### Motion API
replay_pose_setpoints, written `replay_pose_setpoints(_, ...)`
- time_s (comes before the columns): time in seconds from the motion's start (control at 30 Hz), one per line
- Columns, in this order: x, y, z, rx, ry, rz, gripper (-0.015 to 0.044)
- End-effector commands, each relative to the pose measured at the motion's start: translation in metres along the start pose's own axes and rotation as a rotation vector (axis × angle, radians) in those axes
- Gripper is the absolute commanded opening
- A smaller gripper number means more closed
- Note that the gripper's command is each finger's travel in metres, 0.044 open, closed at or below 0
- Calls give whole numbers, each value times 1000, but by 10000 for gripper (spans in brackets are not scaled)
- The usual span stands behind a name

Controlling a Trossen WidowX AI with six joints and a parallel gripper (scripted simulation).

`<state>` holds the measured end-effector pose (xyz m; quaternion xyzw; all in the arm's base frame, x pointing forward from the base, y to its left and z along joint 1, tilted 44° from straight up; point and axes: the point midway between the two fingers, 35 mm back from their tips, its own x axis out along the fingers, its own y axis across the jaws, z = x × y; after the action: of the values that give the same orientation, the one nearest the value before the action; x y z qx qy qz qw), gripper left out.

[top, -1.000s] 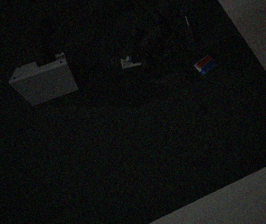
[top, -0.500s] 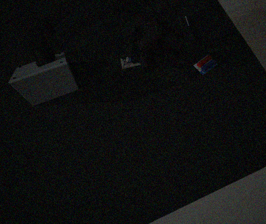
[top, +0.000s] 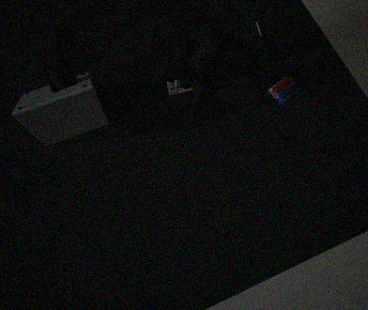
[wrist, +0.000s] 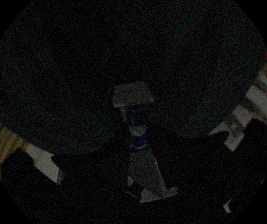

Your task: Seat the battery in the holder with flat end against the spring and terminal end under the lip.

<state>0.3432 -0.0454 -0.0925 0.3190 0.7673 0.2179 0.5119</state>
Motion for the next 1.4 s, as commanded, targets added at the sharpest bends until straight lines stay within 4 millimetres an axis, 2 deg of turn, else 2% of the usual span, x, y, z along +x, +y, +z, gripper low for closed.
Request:
replay_pose_setpoints(0.0, -1, -1, 8, -11, -44, -7, 70)
replay_pose_setpoints(1.37, 5, -1, 4, -1, -190, -15, 70)
